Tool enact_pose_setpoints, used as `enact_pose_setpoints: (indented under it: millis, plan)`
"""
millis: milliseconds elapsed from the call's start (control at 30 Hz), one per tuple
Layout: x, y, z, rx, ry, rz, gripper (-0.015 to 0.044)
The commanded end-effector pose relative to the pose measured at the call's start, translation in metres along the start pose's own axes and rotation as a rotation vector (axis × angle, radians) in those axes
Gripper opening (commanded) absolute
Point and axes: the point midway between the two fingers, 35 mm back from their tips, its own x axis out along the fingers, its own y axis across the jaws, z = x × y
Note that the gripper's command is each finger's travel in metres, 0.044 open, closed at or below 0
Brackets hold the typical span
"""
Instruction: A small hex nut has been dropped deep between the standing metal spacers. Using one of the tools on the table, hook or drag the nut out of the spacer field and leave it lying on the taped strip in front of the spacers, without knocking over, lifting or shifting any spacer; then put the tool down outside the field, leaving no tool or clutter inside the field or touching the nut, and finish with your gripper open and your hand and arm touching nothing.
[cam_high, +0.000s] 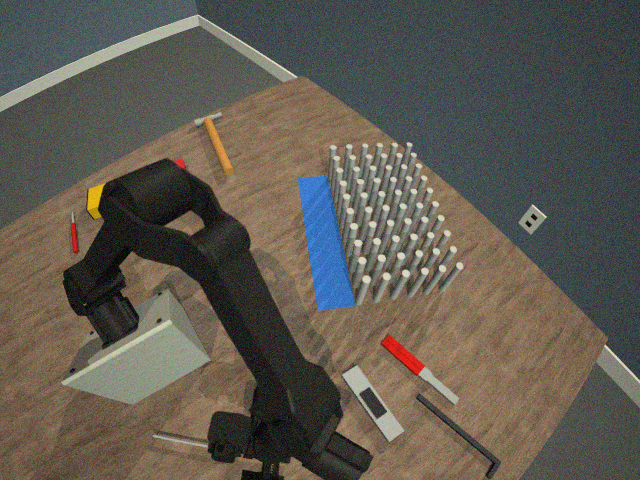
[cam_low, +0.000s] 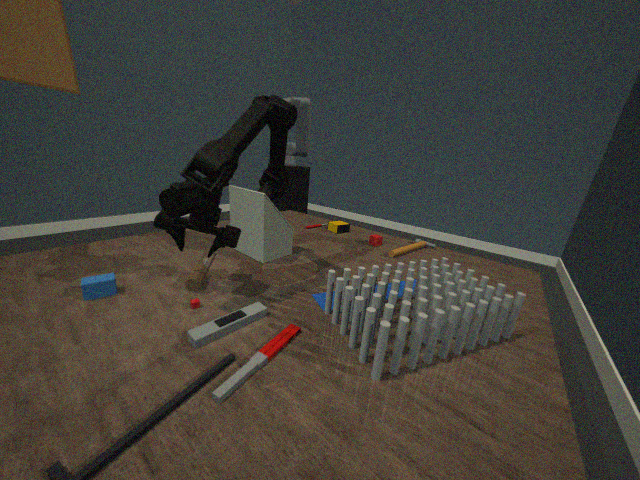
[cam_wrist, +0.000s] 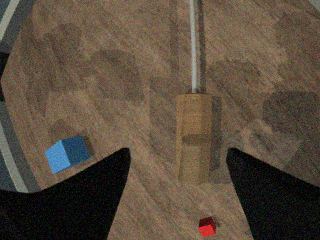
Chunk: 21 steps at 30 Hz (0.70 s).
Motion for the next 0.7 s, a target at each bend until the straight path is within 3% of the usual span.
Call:
enact_pose_setpoints:
  millis: [0, 667]
  plan:
    - [0.0, -0.001, 0.0, 0.005, 0.0, -0.006, 0.028]
    - [0.02, -0.007, -0.008, 0.004, 0.001, -0.007, 0.028]
